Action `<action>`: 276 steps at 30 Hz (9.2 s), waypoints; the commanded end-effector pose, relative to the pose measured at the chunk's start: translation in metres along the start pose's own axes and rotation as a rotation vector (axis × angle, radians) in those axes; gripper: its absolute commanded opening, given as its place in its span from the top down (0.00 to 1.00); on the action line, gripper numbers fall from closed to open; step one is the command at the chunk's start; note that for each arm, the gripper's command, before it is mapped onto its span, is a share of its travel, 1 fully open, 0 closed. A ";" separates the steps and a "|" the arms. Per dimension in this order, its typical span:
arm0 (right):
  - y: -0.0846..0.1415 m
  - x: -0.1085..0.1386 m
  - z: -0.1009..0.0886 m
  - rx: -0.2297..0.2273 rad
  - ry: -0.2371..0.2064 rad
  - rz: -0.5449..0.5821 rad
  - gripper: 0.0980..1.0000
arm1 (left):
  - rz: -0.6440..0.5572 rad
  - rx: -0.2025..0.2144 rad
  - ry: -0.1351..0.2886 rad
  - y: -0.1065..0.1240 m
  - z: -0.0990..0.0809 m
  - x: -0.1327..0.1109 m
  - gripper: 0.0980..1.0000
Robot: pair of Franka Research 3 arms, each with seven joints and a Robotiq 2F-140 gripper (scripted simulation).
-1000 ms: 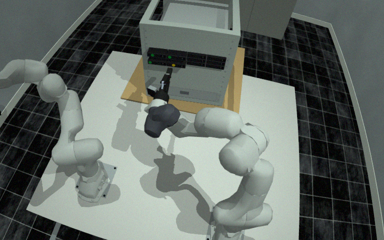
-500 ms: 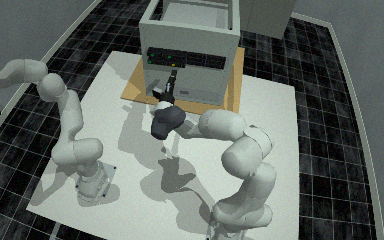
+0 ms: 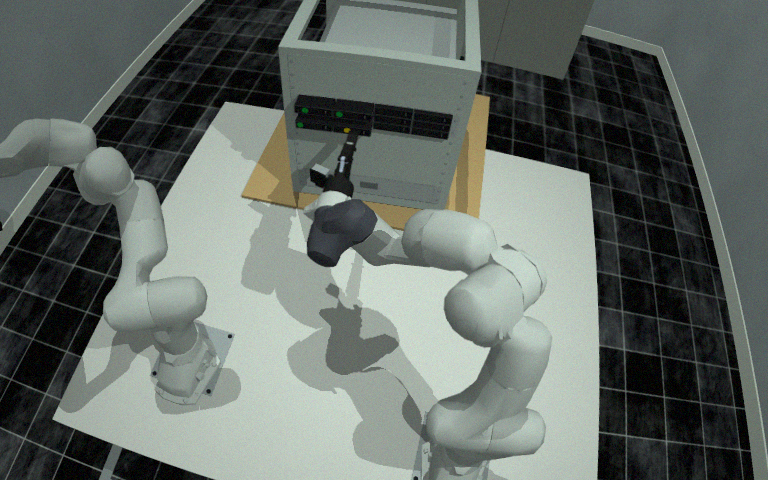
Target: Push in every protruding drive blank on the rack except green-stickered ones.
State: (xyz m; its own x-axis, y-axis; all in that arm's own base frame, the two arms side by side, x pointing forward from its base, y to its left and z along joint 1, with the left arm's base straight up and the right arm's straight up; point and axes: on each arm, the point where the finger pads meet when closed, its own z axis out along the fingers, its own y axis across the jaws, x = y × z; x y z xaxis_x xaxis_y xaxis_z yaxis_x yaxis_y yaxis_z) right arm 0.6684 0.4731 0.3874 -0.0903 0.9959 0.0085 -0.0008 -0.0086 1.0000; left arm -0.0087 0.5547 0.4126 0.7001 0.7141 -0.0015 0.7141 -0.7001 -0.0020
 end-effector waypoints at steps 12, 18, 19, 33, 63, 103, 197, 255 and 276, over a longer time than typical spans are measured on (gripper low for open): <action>-0.001 0.005 0.000 0.002 0.012 -0.008 1.00 | -0.005 -0.002 0.001 0.000 0.000 0.000 0.00; -0.001 0.005 0.000 0.002 0.012 -0.008 1.00 | -0.005 -0.002 0.001 0.000 0.000 0.000 0.00; -0.001 0.005 0.000 0.002 0.012 -0.008 1.00 | -0.005 -0.002 0.001 0.000 0.000 0.000 0.00; -0.001 0.005 0.000 0.002 0.012 -0.008 1.00 | -0.005 -0.002 0.001 0.000 0.000 0.000 0.00; -0.001 0.008 -0.001 0.002 0.012 -0.009 1.00 | -0.005 -0.002 0.001 0.000 0.000 0.000 0.00; 0.000 0.006 0.000 0.002 0.012 -0.009 1.00 | -0.005 -0.002 0.001 0.000 0.000 0.000 0.00; 0.000 0.005 0.010 0.002 0.012 -0.008 1.00 | -0.005 -0.002 0.001 0.000 0.000 0.000 0.00; 0.000 0.006 0.033 0.002 0.012 -0.008 1.00 | -0.005 -0.002 0.001 0.000 0.000 0.000 0.00; 0.000 0.006 0.038 0.002 0.012 -0.008 1.00 | -0.005 -0.002 0.001 0.000 0.000 0.000 0.00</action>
State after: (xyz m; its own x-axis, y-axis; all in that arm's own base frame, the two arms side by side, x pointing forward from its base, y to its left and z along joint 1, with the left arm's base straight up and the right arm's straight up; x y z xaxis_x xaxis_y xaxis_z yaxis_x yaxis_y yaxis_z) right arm 0.7044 0.4818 0.3895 -0.0996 0.9950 0.0072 -0.0013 -0.0073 1.0000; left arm -0.0087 0.5547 0.4126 0.7001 0.7140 -0.0015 0.7140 -0.7001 -0.0020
